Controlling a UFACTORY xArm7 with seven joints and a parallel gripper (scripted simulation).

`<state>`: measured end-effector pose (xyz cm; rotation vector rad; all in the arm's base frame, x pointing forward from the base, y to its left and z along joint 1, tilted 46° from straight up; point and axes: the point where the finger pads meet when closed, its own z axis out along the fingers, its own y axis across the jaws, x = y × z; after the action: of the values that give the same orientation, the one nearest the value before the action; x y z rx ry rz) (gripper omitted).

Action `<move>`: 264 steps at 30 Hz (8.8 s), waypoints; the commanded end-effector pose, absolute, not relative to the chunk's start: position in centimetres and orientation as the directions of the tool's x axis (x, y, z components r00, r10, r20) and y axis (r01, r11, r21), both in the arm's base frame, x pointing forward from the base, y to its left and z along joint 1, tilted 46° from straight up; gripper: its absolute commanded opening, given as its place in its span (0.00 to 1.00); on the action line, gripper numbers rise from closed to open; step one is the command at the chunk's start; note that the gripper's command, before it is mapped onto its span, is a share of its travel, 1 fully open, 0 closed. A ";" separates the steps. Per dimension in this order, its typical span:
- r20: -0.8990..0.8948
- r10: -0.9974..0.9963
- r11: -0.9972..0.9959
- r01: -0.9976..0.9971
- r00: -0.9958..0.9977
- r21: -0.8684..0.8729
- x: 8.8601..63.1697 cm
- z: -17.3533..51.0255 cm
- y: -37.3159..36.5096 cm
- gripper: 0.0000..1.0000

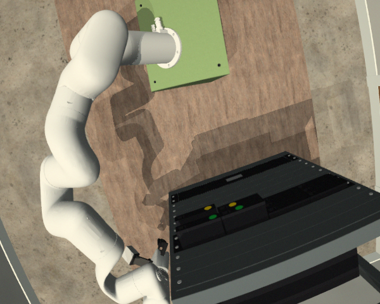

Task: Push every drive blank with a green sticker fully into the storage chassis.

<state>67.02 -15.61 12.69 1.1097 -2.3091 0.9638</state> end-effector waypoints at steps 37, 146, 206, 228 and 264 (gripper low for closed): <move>0.603 -0.521 0.444 -0.795 -0.605 -0.413 67.2 12.9 -15.4 1.00; 0.620 -0.668 0.192 -0.900 -0.412 -0.391 33.1 7.8 -8.3 1.00; 0.770 -0.631 -0.771 -0.176 0.094 -0.611 28.6 14.1 15.3 1.00; 0.708 -0.699 -0.715 -0.045 0.101 -0.698 25.8 18.1 18.5 1.00; 0.709 -0.698 -0.715 -0.044 0.101 -0.698 31.8 16.8 19.8 1.00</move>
<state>29.90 19.13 17.19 2.6435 -1.0246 2.3366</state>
